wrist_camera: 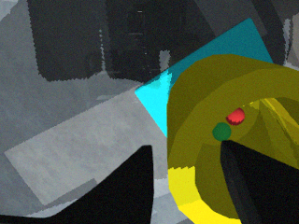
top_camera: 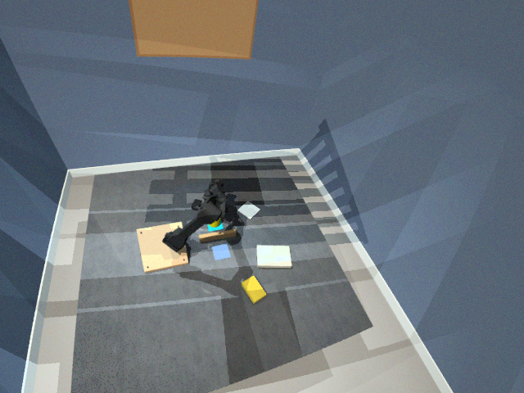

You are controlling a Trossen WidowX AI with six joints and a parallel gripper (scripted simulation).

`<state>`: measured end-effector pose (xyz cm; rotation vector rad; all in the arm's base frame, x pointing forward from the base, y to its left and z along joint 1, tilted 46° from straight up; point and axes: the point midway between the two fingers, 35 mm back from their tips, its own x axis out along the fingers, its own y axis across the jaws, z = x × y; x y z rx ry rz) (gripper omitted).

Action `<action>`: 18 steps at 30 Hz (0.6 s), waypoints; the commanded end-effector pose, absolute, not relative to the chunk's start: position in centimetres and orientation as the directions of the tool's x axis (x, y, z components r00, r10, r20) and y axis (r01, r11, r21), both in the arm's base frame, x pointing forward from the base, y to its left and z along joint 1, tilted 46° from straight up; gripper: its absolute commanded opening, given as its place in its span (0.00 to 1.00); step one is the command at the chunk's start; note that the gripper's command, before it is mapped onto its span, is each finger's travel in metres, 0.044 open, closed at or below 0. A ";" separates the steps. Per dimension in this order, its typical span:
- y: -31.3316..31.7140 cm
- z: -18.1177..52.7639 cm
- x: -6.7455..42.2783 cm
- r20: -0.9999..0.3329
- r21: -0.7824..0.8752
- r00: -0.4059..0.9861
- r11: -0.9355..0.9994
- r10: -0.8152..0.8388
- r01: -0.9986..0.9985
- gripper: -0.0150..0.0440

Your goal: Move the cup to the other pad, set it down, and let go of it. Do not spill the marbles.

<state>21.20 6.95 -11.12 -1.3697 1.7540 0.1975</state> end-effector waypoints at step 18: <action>9.7 -8.4 21.2 -0.710 -0.373 -0.005 0.382 -0.704 -0.846 0.50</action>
